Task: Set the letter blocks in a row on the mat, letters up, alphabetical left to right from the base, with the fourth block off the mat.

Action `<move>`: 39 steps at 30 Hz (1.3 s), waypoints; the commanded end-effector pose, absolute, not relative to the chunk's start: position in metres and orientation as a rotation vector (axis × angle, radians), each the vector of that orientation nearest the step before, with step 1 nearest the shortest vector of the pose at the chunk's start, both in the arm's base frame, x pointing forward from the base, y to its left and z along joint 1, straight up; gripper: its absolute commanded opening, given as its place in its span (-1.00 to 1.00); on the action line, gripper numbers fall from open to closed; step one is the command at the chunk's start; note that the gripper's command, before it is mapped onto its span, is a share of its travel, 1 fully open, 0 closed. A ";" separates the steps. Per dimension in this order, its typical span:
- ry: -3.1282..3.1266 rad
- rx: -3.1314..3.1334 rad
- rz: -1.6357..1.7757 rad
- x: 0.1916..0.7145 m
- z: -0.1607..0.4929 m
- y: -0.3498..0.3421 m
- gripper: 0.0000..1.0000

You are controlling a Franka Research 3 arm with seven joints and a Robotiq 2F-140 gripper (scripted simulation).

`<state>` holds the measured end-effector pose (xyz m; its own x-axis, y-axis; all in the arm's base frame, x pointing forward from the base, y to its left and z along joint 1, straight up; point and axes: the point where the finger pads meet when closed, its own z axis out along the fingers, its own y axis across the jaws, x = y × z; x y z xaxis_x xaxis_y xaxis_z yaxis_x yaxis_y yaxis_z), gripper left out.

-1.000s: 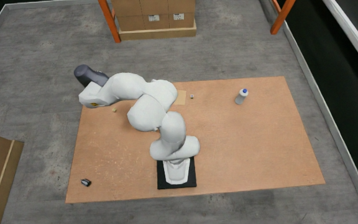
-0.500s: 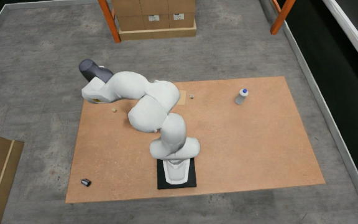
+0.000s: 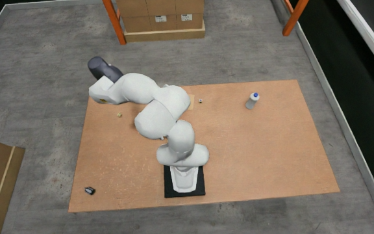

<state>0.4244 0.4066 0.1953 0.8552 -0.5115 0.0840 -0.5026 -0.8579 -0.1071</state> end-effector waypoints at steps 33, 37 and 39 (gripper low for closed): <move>0.147 -3.069 -0.199 0.477 0.207 0.335 -0.57; 0.088 -3.075 -0.202 0.482 0.208 0.326 -0.57; 0.058 -3.077 -0.203 0.485 0.208 0.321 -0.57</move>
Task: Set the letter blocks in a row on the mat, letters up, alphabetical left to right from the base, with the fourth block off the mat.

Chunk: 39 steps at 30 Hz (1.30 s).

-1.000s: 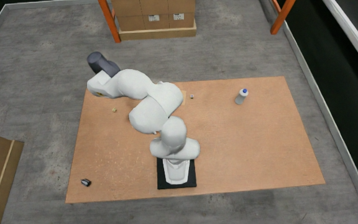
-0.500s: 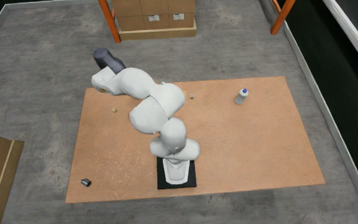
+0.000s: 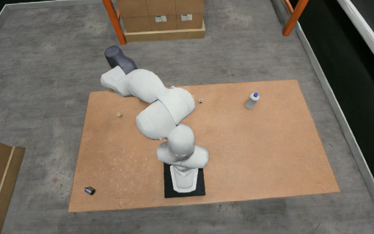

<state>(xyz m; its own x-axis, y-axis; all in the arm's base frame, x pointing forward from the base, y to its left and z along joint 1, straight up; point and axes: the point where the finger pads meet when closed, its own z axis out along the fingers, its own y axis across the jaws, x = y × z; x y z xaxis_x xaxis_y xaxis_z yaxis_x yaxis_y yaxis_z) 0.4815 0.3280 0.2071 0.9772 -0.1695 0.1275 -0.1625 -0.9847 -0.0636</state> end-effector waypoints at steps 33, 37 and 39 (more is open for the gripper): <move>-0.437 -3.080 -0.208 0.522 0.201 0.246 -0.57; -0.495 -3.075 -0.206 0.525 0.199 0.237 -0.57; -0.530 -3.072 -0.205 0.527 0.198 0.231 -0.57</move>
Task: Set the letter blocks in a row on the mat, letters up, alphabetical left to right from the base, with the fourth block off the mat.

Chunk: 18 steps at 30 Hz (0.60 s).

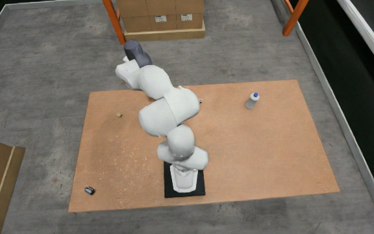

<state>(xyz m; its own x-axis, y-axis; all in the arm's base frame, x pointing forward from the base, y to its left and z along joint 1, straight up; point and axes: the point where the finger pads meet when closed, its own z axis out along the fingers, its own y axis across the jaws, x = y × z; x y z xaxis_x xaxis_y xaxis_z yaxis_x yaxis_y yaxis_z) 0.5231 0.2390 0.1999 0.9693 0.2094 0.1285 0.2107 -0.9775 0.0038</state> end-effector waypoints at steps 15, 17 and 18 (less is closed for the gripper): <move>-0.758 -3.039 -0.193 0.538 0.189 0.197 -0.57; -0.793 -3.033 -0.190 0.540 0.188 0.191 -0.57; -0.808 -3.030 -0.189 0.541 0.187 0.189 -0.57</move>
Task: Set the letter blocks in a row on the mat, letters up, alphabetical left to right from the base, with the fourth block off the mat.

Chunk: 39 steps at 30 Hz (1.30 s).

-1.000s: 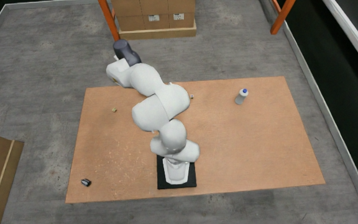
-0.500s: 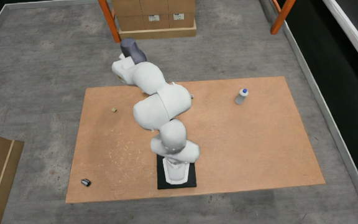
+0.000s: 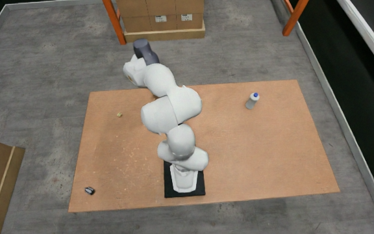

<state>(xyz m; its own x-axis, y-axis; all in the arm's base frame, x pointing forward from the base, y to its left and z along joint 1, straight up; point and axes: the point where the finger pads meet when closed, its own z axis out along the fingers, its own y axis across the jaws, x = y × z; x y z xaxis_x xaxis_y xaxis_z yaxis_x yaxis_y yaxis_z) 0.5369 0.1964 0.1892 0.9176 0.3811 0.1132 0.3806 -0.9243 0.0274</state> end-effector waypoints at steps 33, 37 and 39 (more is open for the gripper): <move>1.298 2.835 0.134 0.553 0.155 0.112 -0.57; 1.357 2.806 0.125 0.554 0.150 0.103 -0.57; 1.386 2.792 0.121 0.554 0.148 0.098 -0.57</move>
<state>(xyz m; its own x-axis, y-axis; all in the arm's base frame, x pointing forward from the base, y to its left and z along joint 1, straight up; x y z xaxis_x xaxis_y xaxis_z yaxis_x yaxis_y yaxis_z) 0.5517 0.1050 0.1509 0.6994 0.7126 0.0559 0.7108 -0.7016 0.0508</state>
